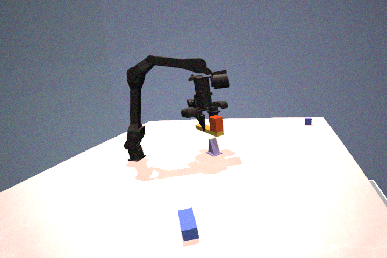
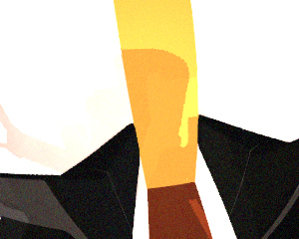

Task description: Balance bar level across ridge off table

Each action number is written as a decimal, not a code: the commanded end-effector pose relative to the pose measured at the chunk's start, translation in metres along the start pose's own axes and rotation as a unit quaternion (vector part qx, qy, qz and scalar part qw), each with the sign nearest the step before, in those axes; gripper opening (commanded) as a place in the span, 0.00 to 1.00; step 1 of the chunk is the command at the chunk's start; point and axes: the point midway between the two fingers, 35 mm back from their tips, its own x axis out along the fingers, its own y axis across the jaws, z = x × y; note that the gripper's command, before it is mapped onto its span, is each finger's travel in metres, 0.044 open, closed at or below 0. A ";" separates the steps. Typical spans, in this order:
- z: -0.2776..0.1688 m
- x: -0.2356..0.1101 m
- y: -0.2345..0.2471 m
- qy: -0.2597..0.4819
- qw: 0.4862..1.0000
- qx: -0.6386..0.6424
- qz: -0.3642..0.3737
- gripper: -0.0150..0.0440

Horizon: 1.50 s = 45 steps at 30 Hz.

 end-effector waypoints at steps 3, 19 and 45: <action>0.000 0.010 0.002 0.000 1.000 0.001 0.002 0.25; 0.001 0.014 0.003 0.000 1.000 0.000 0.002 0.25; 0.000 0.016 0.003 0.000 1.000 0.000 0.002 0.25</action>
